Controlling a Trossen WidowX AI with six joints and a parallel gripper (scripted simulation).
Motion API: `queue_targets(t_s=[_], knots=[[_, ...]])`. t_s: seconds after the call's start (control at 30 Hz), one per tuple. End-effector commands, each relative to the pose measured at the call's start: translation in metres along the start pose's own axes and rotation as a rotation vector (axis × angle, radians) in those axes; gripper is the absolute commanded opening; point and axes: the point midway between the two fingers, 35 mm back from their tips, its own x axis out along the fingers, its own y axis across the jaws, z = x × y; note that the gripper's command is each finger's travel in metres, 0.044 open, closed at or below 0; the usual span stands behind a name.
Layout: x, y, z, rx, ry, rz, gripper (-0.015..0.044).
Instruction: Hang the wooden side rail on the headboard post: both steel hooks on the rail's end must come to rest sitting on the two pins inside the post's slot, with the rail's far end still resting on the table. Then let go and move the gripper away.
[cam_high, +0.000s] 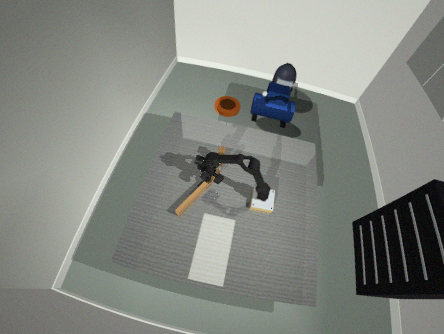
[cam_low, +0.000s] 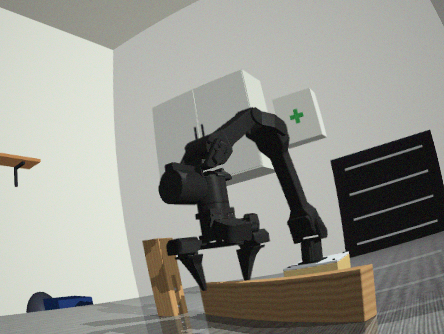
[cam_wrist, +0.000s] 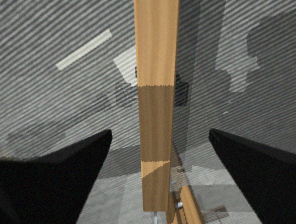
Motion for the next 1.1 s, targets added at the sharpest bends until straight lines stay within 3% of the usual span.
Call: queue_targets(t_s=[0.0,0.87,1.07], knots=[[0.012,0.002,0.0,-0.002,0.0,0.014,0.044],[0.043,0.005,-0.001,-0.002,-0.001,0.015,0.044],[0.043,0.005,-0.001,-0.002,-0.001,0.015,0.0282]])
